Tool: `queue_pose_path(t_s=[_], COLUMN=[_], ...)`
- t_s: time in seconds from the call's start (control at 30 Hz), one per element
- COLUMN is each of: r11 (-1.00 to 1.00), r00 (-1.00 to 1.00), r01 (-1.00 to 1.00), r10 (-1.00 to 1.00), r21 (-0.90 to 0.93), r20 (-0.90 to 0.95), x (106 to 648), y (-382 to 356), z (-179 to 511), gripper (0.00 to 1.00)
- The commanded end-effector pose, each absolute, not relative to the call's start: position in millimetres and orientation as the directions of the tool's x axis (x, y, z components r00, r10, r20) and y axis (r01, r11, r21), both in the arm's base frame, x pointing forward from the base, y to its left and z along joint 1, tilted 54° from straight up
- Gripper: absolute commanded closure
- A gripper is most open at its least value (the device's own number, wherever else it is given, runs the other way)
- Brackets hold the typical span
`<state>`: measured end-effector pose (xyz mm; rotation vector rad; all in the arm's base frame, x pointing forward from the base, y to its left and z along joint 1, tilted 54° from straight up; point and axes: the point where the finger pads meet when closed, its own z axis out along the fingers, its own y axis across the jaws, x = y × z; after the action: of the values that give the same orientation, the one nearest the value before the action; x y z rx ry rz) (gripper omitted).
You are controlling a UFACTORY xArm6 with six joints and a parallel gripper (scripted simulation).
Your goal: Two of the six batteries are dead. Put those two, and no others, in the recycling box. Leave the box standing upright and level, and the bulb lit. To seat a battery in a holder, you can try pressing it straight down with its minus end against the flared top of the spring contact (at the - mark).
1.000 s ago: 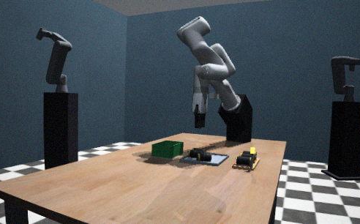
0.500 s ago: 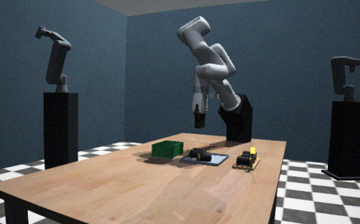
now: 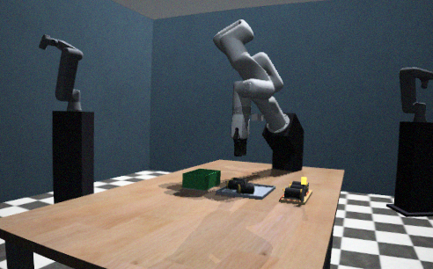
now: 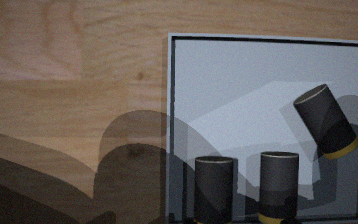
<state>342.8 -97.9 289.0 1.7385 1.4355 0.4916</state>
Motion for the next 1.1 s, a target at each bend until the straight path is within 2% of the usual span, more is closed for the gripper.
queue_pose_path(t_s=[0.0,0.47,1.07], r11=[-0.025,-0.025,-0.025], r00=[0.279,0.279,0.279], r01=[0.624,0.624,0.624], r10=[0.941,0.941,0.941], r21=[0.781,0.781,0.781], r20=[-0.193,-0.193,-0.192], x=[356,386,393], y=[-104,-118,-121], z=[280,255,249], gripper=[0.49,0.49,0.49])
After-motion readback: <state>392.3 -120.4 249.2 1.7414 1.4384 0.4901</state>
